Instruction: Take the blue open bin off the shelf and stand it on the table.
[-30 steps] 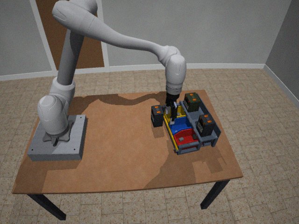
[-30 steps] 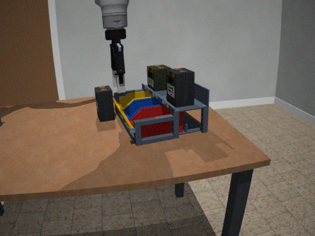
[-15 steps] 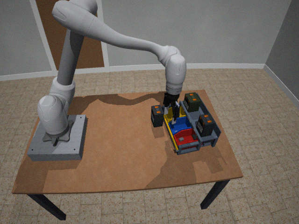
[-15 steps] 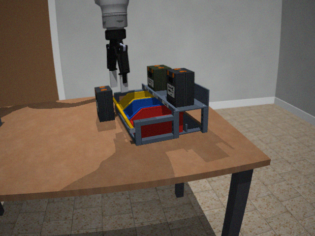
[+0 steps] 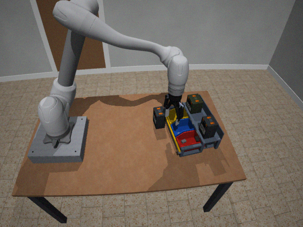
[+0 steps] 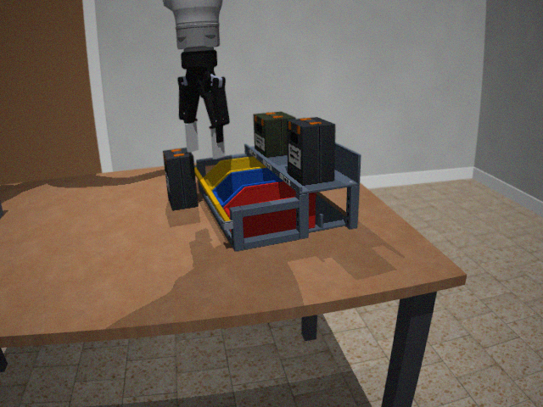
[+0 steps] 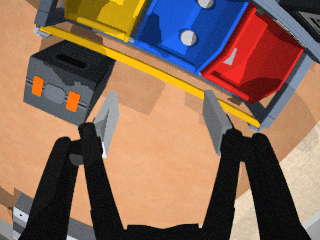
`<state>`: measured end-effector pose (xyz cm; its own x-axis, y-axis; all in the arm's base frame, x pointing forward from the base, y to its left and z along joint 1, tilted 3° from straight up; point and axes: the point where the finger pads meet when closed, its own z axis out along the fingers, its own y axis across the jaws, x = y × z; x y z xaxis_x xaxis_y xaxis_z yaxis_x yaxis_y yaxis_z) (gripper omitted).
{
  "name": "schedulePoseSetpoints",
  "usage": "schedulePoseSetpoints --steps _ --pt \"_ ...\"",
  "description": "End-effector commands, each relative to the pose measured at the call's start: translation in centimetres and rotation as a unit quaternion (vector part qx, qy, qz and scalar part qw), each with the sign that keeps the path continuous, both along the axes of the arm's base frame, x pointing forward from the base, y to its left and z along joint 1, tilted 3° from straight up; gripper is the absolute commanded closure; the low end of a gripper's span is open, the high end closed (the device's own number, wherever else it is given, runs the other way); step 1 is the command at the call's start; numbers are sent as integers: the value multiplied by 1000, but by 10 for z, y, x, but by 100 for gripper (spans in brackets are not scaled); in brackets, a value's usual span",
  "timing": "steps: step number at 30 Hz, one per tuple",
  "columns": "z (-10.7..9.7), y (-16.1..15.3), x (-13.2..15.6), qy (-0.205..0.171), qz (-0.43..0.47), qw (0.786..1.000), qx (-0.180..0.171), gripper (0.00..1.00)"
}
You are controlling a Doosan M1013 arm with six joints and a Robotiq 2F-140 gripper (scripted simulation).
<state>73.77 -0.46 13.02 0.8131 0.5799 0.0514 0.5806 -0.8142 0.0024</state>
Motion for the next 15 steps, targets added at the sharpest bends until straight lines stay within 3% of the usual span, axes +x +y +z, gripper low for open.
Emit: schedulePoseSetpoints --steps 1,9,15 --pt "0 0 0 -1 24 1000 -1 43" --pt "0 0 0 -1 24 1000 -1 43" --pt "0 0 0 -4 153 988 -7 43"
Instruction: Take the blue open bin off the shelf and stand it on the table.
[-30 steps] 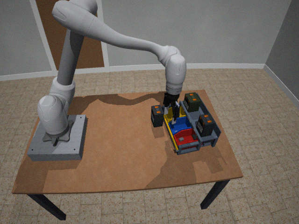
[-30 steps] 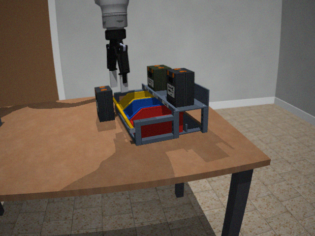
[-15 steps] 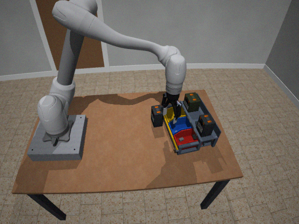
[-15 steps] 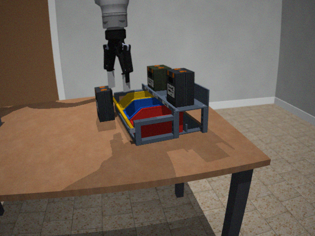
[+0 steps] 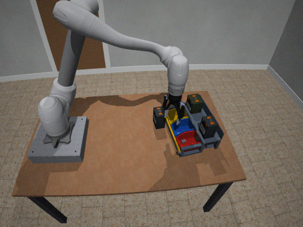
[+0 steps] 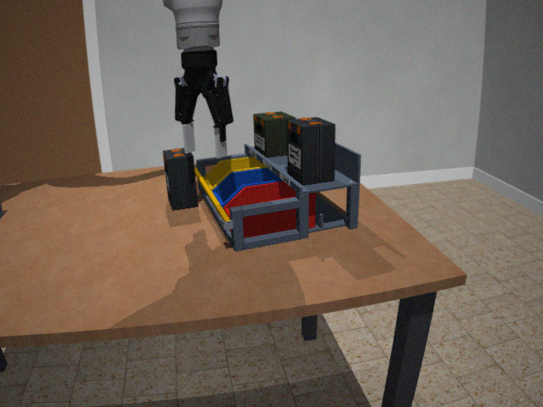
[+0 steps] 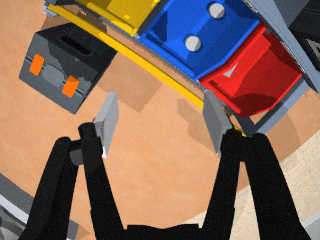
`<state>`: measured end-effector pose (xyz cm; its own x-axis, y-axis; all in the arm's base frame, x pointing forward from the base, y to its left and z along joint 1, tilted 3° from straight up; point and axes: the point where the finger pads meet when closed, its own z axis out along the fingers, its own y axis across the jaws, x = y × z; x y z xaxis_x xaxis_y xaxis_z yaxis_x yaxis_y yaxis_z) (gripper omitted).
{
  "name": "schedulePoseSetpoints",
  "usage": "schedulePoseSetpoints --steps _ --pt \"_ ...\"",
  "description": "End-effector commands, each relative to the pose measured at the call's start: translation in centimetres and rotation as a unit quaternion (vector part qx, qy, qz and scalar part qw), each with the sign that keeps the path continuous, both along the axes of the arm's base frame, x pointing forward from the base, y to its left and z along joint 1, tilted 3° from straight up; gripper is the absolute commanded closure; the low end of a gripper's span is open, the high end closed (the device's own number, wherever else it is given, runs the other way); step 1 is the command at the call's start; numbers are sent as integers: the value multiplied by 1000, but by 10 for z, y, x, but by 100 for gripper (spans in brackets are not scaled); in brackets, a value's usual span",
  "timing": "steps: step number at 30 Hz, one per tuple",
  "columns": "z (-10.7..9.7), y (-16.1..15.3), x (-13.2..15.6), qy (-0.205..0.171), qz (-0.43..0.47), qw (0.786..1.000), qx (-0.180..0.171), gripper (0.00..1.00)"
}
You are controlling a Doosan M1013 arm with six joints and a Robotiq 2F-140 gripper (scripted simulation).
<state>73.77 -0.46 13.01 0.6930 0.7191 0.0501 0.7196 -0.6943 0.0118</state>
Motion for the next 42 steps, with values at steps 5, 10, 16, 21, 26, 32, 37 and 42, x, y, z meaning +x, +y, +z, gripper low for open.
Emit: schedulePoseSetpoints --steps 5,10,16,21,26,32,37,42 --pt "0 0 0 -2 62 998 -3 43" --pt "0 0 0 -2 62 998 -3 43" --pt "0 0 0 -5 190 982 -8 43" --pt "0 0 0 -5 190 982 -8 43" --pt "0 0 0 -5 190 982 -8 43" --pt "0 0 0 -8 291 957 -13 43" --pt "0 0 0 -9 316 949 -14 43" --pt "0 0 0 -9 316 949 -14 43"
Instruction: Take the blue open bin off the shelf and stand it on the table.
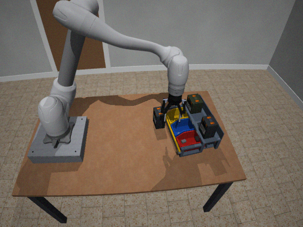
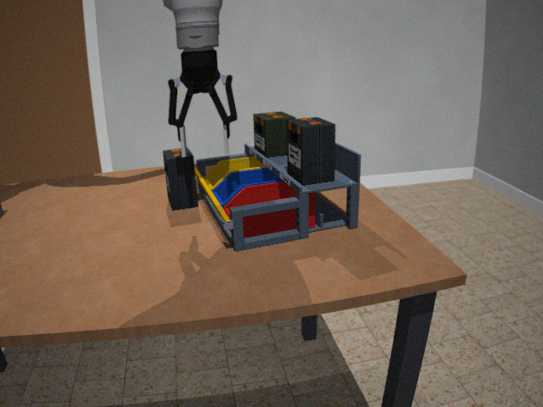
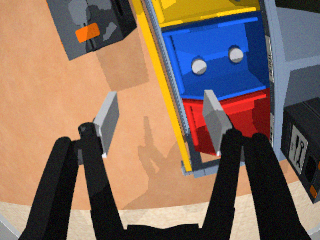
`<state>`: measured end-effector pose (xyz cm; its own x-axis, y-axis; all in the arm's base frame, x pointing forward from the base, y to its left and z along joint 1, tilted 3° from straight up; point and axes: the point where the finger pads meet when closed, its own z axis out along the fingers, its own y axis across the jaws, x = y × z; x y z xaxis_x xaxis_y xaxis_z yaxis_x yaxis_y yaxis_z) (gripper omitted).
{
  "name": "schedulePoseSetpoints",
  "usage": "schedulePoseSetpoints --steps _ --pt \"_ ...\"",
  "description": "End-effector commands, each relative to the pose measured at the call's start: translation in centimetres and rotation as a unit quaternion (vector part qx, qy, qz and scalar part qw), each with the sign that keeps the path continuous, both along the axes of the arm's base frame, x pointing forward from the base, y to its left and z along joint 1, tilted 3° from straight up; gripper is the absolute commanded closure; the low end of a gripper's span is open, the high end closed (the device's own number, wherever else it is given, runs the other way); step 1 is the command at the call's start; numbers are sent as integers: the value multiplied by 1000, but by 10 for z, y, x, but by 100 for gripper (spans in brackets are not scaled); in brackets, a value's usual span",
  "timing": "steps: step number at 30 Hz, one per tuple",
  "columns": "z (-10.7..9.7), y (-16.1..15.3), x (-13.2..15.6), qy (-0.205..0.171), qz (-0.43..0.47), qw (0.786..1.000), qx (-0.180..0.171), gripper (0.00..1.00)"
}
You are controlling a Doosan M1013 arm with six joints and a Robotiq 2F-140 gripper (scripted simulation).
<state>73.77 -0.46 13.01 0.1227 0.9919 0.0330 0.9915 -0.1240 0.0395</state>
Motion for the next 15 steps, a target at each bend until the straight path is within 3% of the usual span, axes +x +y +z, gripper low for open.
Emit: schedulePoseSetpoints --steps 1,3,8,15 --pt "0 0 0 0 0 1000 0 43" --pt "0 0 0 0 0 1000 0 43" --pt "0 0 0 -4 130 992 -6 43" --pt "0 0 0 -4 130 992 -6 43"
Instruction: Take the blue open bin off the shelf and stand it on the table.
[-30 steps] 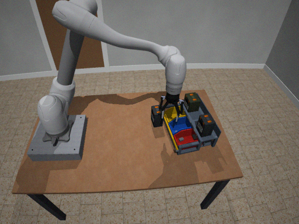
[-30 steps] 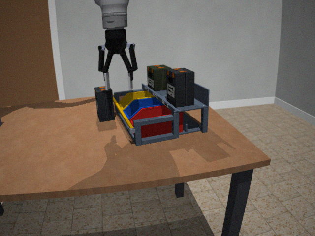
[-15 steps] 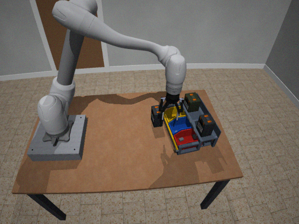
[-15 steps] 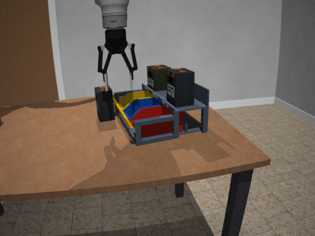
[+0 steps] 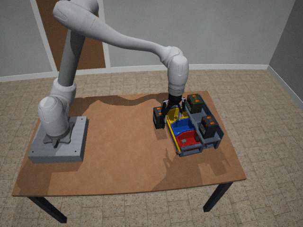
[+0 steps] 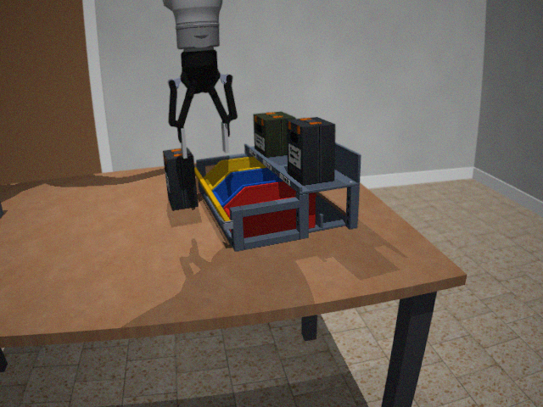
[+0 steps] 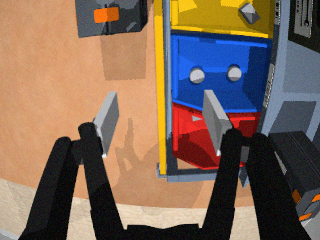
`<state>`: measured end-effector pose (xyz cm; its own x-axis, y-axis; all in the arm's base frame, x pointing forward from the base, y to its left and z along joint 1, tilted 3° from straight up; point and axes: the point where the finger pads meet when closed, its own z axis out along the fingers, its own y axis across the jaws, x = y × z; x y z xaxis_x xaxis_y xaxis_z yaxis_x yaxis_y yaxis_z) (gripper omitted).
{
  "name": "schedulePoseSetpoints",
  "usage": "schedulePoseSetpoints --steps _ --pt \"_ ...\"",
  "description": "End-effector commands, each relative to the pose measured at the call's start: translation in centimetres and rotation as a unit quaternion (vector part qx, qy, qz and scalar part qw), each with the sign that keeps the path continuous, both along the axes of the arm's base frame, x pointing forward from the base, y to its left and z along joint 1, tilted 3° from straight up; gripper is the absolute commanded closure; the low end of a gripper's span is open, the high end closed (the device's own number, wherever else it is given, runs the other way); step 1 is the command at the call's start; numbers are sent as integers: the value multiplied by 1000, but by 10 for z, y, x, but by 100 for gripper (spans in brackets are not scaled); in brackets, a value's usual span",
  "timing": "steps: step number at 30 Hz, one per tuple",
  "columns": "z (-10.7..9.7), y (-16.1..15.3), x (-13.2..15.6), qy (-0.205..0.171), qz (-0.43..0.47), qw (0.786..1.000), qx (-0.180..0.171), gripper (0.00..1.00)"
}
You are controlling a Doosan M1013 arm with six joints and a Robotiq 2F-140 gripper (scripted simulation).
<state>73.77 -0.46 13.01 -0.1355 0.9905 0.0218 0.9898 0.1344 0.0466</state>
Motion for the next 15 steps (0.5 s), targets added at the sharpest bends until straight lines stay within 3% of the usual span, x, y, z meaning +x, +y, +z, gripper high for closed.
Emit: schedulePoseSetpoints --steps 1,5,6,15 --pt "0 0 0 0 0 1000 0 43" --pt "0 0 0 0 0 1000 0 43" --pt "0 0 0 0 0 1000 0 72" --pt "0 0 0 0 0 1000 0 72"
